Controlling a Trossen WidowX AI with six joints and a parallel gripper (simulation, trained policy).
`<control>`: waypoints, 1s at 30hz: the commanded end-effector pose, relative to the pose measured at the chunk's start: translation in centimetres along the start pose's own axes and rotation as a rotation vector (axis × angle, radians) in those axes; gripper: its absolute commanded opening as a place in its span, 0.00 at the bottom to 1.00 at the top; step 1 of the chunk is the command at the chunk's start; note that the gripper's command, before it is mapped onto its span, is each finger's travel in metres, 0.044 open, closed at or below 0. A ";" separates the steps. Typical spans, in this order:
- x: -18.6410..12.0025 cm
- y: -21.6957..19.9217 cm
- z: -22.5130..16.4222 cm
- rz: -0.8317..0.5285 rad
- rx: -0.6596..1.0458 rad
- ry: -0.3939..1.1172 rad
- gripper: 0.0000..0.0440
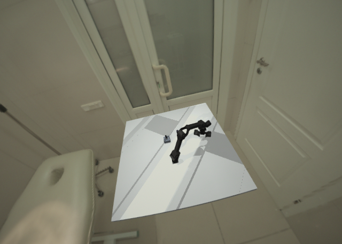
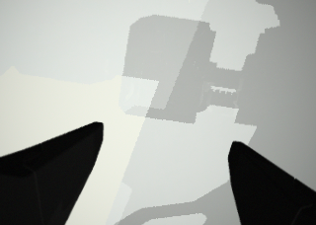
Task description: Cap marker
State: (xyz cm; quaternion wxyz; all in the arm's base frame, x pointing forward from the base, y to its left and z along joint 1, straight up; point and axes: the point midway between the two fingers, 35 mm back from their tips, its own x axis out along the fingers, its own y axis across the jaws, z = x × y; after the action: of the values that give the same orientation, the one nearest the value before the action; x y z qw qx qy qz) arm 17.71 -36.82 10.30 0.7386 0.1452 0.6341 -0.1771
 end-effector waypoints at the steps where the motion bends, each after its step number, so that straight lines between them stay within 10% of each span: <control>1: -0.1 0.3 0.6 -0.013 0.006 0.006 0.70; 30: -0.2 4.4 4.7 -0.073 0.051 0.035 0.70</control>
State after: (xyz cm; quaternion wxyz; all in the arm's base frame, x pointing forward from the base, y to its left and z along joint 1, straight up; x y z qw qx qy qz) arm 23.31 -35.08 10.96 0.7181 0.1435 0.6472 -0.2116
